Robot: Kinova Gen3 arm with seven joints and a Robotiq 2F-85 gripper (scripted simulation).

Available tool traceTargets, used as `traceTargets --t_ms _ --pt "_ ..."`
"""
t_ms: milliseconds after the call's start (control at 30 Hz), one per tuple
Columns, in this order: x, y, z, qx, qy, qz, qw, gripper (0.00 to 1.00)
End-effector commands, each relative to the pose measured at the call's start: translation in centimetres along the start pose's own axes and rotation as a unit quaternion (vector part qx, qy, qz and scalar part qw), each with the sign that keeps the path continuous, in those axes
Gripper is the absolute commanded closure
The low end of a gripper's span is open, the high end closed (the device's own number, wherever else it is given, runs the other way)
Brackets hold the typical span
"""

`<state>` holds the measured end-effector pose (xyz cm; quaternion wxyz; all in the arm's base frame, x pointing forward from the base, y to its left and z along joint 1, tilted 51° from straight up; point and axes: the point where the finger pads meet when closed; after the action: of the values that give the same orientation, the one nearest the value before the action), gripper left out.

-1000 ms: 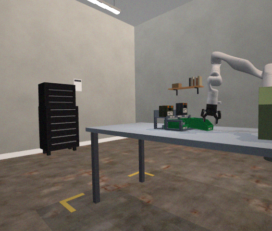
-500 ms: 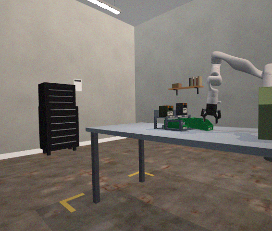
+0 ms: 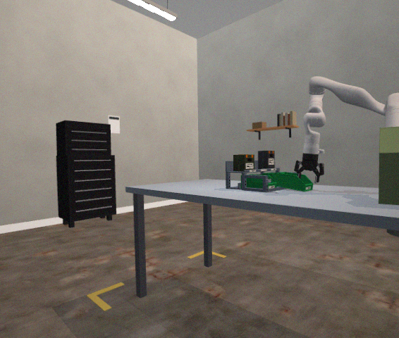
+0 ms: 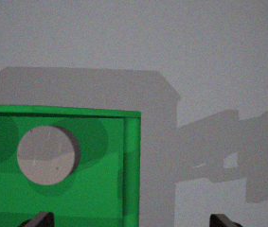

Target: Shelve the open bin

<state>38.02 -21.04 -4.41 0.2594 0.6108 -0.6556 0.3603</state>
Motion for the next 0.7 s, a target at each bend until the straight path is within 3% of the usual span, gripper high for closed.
traceTargets --t_ms 0,667 --pt "-0.04 -0.1 0.07 0.001 -0.001 0.0 1.0 0.0" --pt "-0.04 -0.12 1.06 0.001 0.0 0.0 1.0 0.0"
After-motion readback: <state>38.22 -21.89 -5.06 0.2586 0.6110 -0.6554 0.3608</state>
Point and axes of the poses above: the point where the finger pads meet when closed, its own z axis out along the fingers, its own y axis across the jaws, x = y × z, and after that the axes turned 4 degrees about -z, right-handed
